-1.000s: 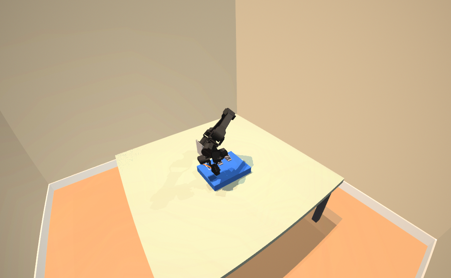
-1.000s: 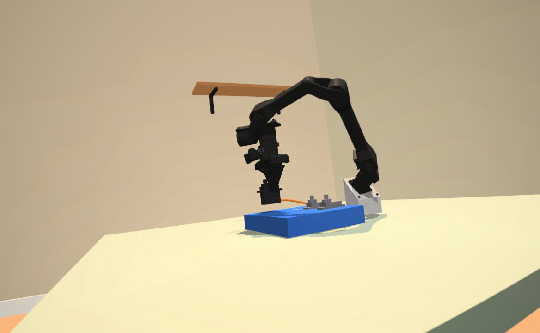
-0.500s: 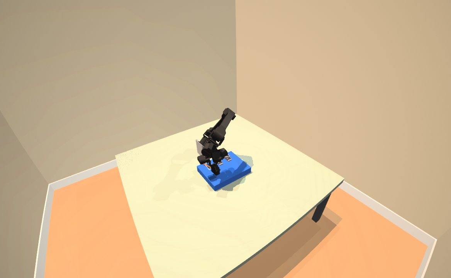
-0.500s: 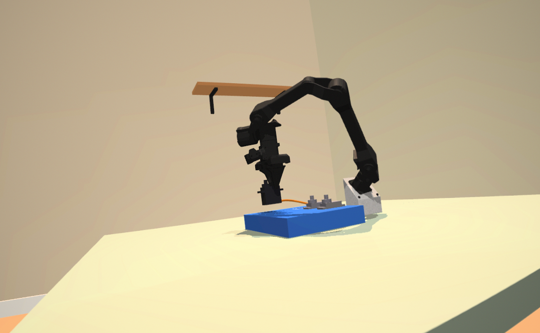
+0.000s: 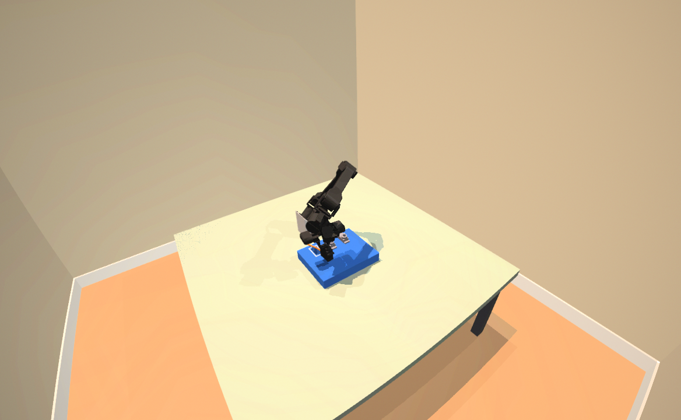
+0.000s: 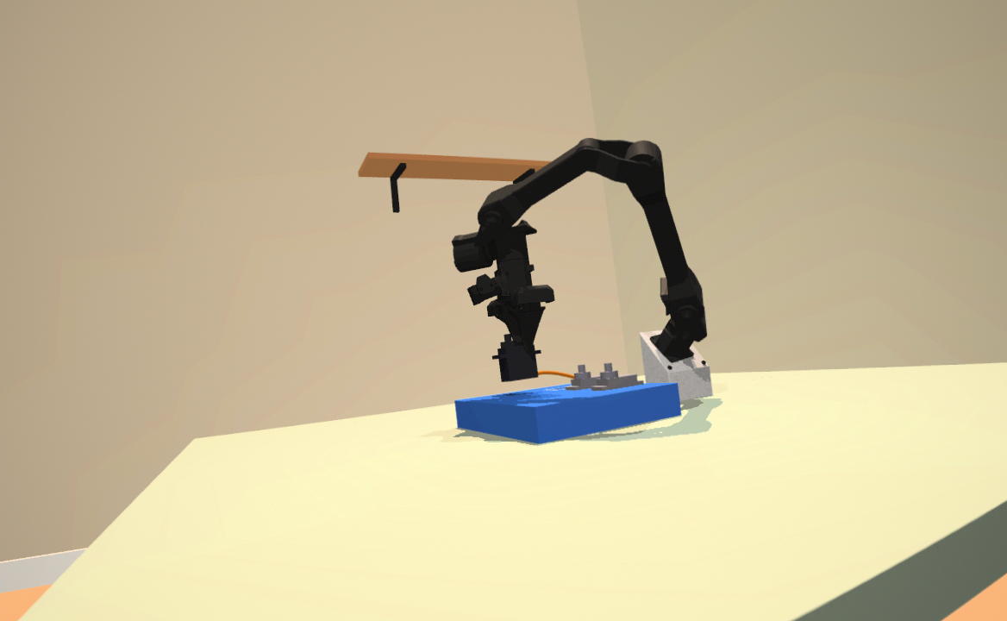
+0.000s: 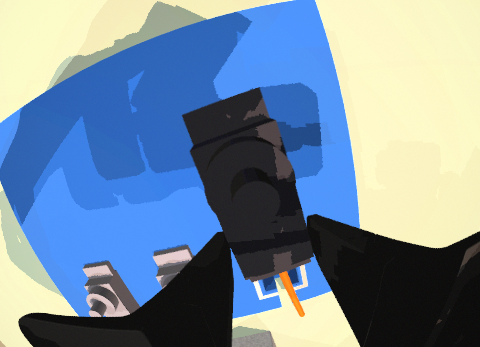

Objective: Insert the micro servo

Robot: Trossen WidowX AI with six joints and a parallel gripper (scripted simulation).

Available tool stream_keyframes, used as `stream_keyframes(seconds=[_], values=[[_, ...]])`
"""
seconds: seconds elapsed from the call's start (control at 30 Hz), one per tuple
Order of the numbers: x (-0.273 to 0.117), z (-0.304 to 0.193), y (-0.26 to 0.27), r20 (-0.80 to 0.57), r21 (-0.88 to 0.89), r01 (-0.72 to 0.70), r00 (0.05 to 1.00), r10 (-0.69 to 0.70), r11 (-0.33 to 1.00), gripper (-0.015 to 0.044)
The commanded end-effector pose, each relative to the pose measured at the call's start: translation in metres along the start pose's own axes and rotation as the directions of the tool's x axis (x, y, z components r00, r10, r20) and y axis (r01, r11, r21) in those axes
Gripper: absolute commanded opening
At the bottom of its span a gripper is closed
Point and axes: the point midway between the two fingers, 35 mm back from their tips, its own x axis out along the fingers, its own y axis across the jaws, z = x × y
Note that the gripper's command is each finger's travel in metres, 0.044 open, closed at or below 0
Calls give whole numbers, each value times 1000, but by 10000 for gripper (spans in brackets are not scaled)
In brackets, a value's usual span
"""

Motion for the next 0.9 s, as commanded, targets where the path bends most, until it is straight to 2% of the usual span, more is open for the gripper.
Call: stream_keyframes(seconds=[0.0, 0.5, 0.67, 0.87], values=[[-4, -18, -3, 11, -6, 10, 1000, -10, 1000, 0], [-3, -90, -12, 9, -6, 11, 1000, -11, 1000, 0], [-3, -92, -13, 9, -115, 12, 1000, -11, 993, 0], [-3, -92, -13, 9, -120, 12, 1000, -11, 993, 0]])
